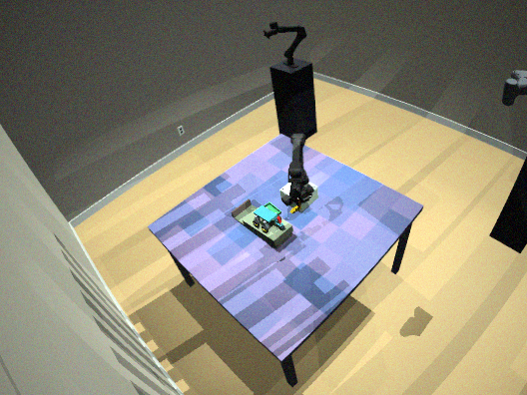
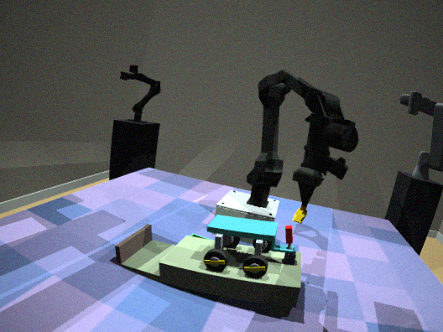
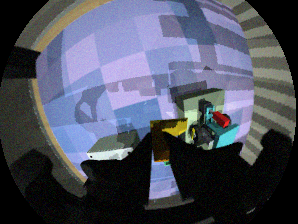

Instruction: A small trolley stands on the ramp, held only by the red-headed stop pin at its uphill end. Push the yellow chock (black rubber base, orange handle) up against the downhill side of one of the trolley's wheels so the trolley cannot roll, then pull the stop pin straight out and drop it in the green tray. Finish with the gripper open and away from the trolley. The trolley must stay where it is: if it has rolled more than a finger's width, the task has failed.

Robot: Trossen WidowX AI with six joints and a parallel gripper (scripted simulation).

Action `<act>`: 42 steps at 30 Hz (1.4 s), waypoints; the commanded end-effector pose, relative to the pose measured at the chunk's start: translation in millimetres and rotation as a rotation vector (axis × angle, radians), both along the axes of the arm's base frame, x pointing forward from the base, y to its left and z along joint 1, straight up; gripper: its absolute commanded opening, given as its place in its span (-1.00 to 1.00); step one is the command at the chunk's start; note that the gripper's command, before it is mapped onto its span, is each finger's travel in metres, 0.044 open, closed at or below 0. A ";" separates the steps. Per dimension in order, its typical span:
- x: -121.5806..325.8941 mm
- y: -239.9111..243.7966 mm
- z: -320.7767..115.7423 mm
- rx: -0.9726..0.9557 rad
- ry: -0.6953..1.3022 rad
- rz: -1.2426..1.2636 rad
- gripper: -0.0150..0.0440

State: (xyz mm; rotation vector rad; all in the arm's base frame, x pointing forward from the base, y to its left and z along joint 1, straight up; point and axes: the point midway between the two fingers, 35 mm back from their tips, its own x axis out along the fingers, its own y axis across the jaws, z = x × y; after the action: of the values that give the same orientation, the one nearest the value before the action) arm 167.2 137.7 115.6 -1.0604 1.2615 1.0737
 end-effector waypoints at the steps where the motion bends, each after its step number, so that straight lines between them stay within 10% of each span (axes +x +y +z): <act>1: 0.2 -0.9 0.0 -0.002 0.000 -0.118 -0.49; 42: 0.1 -0.8 0.0 0.025 0.027 -1.517 -0.49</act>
State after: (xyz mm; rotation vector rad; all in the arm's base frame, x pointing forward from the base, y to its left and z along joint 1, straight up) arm 166.6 137.5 115.7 0.0566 1.5515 -0.0201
